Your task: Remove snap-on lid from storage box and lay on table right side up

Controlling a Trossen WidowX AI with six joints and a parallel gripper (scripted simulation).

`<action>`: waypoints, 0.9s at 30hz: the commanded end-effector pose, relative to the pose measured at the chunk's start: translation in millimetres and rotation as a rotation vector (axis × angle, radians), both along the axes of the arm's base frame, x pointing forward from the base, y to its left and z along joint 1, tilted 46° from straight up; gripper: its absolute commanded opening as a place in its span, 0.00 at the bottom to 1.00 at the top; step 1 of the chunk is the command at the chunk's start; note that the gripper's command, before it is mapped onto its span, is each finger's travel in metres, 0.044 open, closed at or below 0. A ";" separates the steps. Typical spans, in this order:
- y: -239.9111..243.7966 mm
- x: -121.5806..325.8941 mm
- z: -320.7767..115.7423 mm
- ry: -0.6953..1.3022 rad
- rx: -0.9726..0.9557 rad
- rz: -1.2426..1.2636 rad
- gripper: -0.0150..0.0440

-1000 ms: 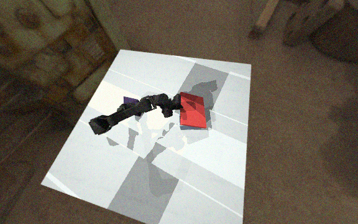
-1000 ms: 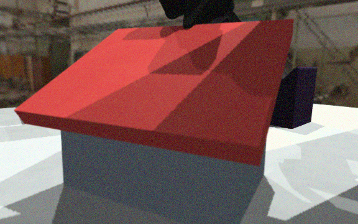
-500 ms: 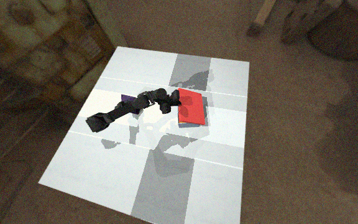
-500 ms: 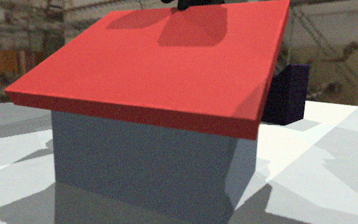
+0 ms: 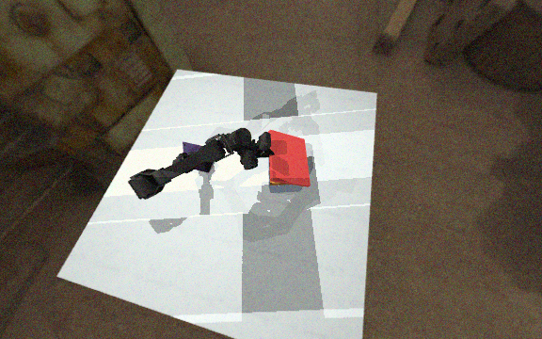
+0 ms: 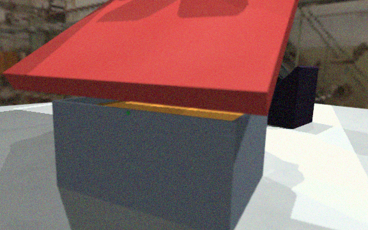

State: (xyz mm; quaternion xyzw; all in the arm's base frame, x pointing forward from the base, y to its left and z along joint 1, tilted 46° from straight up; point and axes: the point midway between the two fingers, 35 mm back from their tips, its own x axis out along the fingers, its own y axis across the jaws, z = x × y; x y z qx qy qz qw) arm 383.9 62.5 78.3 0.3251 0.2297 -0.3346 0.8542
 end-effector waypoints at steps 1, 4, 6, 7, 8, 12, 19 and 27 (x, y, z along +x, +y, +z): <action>5.5 2.3 8.5 -0.015 0.008 -0.002 0.25; 8.2 2.7 11.3 -0.015 0.008 -0.002 0.25; 10.0 3.0 13.1 -0.014 0.008 -0.002 0.25; 11.0 3.1 14.0 -0.014 0.008 -0.002 0.25; 11.9 3.3 14.9 -0.014 0.008 -0.002 0.25; 15.5 3.9 18.6 -0.014 0.008 -0.002 0.25; 21.9 4.9 24.9 -0.014 0.008 -0.002 0.25; 26.0 1.6 17.7 -0.014 0.009 -0.002 0.25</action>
